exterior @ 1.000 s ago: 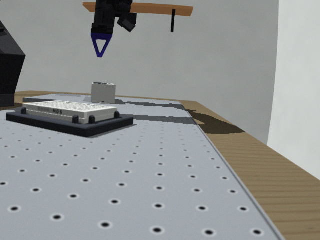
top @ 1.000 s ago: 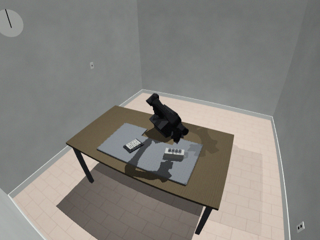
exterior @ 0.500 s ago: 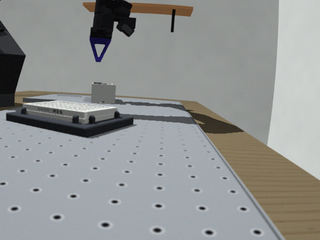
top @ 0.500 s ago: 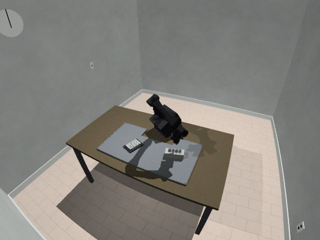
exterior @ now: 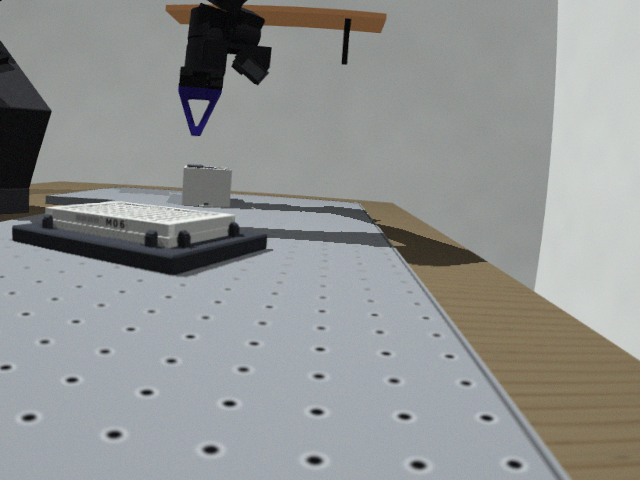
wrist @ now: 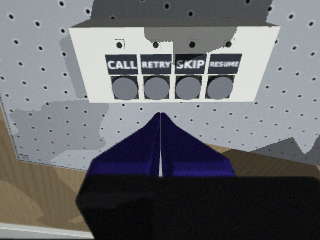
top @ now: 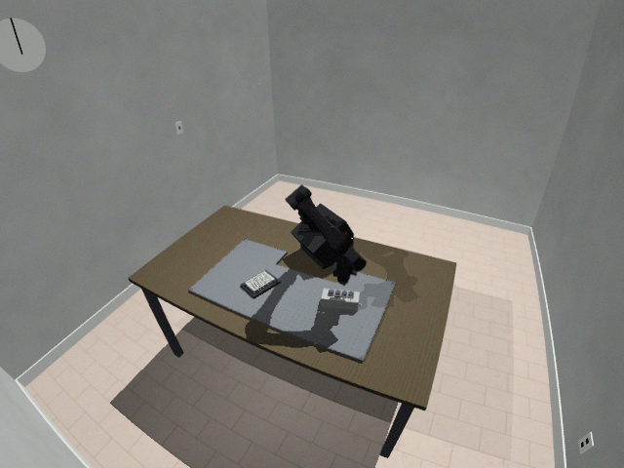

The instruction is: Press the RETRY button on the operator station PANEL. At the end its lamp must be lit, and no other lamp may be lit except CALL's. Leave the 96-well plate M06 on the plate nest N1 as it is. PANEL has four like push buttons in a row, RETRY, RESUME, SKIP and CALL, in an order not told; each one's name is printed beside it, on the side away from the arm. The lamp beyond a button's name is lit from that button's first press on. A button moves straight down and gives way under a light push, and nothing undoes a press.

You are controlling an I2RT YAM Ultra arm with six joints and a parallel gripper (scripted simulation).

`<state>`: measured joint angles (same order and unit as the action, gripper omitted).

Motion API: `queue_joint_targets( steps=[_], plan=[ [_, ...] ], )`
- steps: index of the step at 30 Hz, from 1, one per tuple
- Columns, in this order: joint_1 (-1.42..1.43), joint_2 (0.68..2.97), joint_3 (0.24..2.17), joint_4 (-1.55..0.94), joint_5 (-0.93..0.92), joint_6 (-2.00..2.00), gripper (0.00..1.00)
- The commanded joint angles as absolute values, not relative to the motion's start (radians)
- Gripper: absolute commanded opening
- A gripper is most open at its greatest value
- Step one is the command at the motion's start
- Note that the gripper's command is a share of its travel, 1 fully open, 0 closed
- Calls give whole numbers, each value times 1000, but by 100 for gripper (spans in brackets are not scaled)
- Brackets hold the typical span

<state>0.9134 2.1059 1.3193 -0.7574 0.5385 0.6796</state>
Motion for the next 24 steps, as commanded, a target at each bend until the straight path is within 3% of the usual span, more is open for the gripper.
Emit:
queue_joint_targets(
  steps=[1, 24],
  plan=[
    [918, 2118, 1304, -731, 541, 668, 0],
    [877, 2166, 1272, -626, 537, 623, 0]
  ],
)
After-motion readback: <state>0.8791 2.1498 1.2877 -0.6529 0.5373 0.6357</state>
